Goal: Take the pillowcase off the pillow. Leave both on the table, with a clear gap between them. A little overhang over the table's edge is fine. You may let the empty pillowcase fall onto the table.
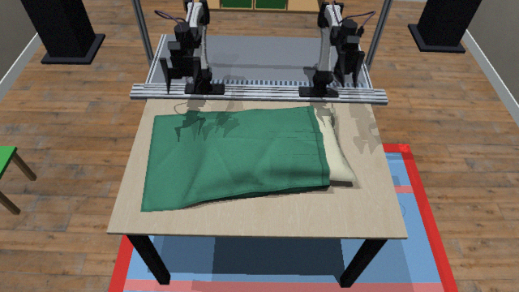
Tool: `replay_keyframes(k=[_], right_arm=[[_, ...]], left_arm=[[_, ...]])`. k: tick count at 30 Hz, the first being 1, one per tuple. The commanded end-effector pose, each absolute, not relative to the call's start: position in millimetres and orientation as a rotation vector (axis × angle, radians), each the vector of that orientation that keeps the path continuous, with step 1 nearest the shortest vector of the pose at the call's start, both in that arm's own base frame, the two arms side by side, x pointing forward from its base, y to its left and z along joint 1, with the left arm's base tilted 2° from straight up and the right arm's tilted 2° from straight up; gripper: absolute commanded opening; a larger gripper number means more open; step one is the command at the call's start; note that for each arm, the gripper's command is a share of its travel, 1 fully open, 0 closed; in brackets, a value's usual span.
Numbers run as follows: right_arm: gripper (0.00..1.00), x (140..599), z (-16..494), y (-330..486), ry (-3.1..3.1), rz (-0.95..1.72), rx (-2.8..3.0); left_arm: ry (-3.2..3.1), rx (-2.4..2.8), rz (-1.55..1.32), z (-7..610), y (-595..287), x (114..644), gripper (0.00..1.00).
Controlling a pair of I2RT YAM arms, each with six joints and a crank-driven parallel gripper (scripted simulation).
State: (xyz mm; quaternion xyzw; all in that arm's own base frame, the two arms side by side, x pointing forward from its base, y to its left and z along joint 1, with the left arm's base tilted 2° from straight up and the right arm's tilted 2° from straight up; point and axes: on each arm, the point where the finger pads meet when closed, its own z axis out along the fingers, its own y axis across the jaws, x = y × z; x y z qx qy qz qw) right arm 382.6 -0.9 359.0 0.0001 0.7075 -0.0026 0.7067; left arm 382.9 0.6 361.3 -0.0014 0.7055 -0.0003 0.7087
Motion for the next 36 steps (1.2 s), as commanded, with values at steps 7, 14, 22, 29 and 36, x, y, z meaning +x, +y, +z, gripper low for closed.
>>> replay_keyframes(k=[7,14,22,29,36], right_arm=[[1.0,379.7,357.8,4.4,1.584,0.012,-0.015],[1.0,379.7,357.8,4.3,1.584,0.012,-0.015],[1.0,379.7,357.8,4.3,1.584,0.012,-0.014],[1.0,379.7,357.8,4.3,1.584,0.012,-0.014],[1.0,379.7,357.8,4.3,1.584,0.012,-0.014]], left_arm=[[1.551,-0.021,-0.025,380.3,2.2,368.6,0.46],[1.818,-0.115,-0.124,307.9,7.3,325.7,0.46],[1.91,-0.223,-0.168,292.7,14.8,287.2,0.46],[2.012,-0.384,-0.213,269.1,20.2,241.3,0.46],[2.074,-0.538,-0.238,250.5,21.8,209.1,0.46]])
